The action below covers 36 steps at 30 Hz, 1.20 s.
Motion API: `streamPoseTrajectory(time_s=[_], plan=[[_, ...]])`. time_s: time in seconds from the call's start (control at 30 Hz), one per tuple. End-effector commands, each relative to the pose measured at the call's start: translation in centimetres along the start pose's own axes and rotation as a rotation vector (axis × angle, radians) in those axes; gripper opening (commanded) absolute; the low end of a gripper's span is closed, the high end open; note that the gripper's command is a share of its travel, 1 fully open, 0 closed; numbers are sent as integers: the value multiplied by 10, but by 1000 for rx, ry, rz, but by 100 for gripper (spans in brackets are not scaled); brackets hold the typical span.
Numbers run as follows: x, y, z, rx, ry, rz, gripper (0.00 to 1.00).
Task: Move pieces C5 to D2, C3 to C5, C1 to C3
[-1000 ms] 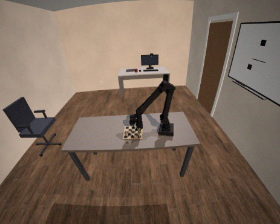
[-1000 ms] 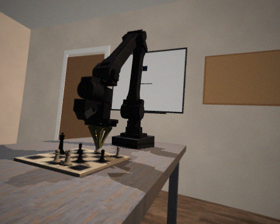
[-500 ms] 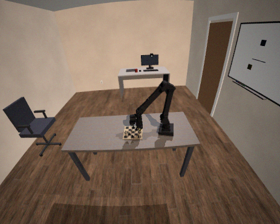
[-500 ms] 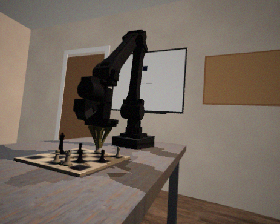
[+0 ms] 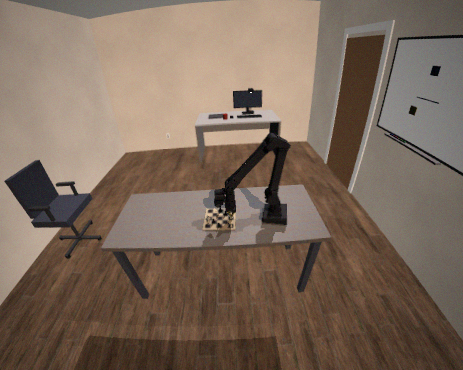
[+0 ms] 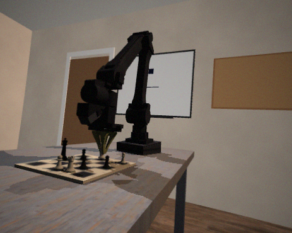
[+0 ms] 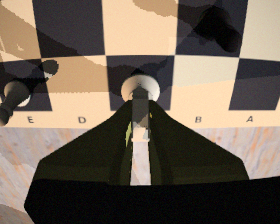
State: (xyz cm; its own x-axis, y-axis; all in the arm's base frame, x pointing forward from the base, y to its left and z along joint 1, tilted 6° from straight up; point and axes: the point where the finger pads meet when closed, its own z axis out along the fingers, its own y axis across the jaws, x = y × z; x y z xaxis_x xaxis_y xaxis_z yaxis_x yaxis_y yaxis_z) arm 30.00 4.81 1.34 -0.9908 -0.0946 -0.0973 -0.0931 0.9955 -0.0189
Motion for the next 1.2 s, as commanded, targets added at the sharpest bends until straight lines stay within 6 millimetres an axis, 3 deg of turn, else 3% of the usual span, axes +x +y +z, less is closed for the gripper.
streamPoseTrajectory(time_s=[0.0, 1.17], plan=[[-20, -1, -9, -5, -44, -6, 0], [-26, 0, -10, -5, -48, -8, 0]])
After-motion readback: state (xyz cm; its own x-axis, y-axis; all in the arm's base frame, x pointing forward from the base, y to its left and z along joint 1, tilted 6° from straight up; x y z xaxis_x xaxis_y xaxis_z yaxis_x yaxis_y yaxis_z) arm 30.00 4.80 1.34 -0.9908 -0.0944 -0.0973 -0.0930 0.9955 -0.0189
